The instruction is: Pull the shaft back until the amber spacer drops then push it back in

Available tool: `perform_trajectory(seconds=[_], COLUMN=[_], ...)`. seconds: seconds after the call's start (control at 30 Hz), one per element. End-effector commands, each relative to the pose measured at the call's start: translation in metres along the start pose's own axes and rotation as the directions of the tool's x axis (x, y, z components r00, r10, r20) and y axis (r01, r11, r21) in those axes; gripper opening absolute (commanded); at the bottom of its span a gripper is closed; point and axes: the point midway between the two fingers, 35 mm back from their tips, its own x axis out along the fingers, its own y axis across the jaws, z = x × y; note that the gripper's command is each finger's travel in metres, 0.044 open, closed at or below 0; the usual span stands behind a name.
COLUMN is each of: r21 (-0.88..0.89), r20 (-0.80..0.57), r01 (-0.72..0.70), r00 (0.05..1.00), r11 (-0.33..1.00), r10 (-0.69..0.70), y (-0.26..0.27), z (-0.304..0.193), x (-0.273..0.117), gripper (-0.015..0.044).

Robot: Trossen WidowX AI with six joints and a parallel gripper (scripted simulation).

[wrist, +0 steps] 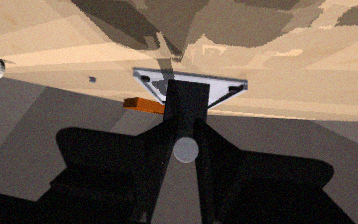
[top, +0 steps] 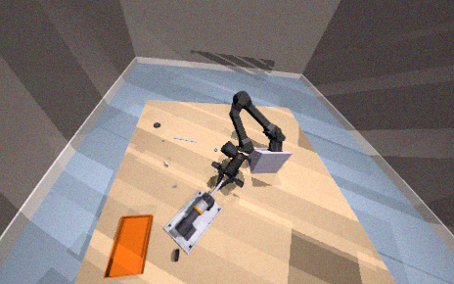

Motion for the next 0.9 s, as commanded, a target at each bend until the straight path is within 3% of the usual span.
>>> perform_trajectory(seconds=[0.0, 0.87], r21=[-0.003, -0.003], r20=[0.000, 0.001], r01=[0.001, 0.001], r00=[1.000, 1.000], r11=[1.000, 1.000], r10=[-0.001, -0.001], y=[-0.0003, -0.0004], z=[0.0005, 0.0022], x=[-0.0012, -0.0041], gripper=[0.0000, 0.0000])
